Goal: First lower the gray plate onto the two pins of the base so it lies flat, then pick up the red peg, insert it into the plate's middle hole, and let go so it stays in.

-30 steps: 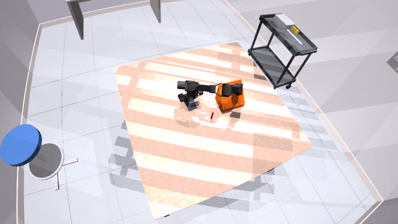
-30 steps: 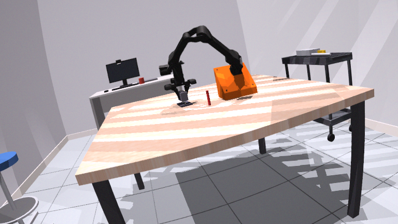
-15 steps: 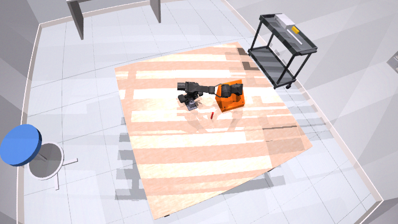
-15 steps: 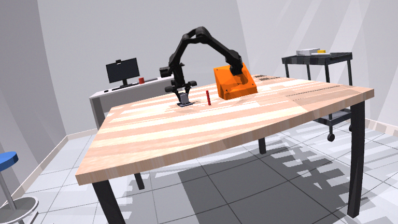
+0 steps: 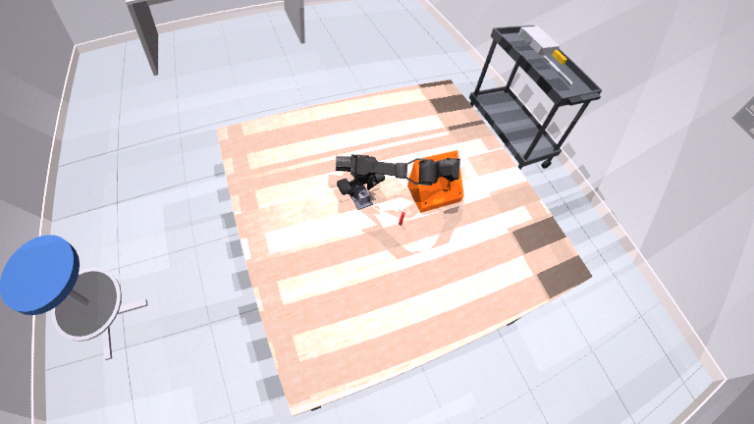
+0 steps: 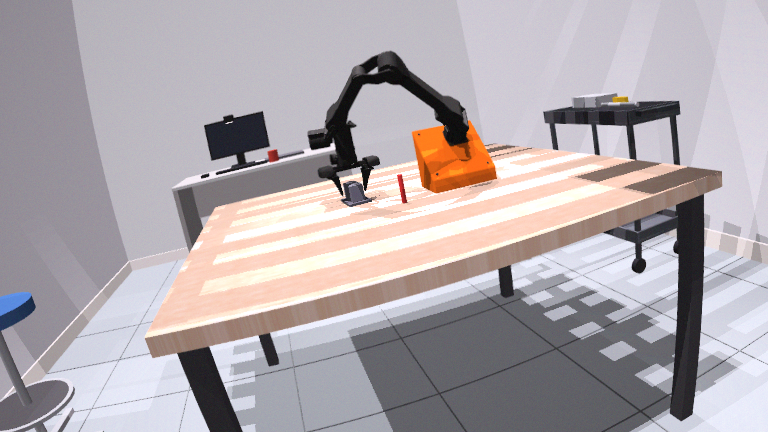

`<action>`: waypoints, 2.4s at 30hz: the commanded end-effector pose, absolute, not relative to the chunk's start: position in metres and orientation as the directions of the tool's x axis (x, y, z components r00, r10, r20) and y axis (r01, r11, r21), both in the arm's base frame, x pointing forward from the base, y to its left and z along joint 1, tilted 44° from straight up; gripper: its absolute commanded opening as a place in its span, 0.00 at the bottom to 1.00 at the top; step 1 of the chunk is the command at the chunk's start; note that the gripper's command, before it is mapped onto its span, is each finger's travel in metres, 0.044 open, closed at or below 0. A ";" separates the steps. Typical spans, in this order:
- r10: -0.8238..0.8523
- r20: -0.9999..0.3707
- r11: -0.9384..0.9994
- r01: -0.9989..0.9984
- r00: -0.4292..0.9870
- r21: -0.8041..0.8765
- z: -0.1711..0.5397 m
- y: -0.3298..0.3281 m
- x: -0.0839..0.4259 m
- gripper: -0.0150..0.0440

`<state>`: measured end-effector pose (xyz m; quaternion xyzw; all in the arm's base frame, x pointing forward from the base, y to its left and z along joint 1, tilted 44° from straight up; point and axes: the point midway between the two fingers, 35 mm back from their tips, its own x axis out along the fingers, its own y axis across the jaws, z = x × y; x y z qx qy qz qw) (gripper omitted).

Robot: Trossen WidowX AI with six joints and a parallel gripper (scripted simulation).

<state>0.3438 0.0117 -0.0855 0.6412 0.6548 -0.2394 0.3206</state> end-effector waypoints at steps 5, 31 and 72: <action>0.686 -0.727 0.063 0.993 0.029 0.099 -0.085 0.011 0.344 1.00; 0.684 -0.729 0.223 0.944 0.027 0.244 0.084 0.008 0.291 1.00; 0.692 -0.722 0.344 0.868 0.024 0.359 0.066 0.108 0.231 1.00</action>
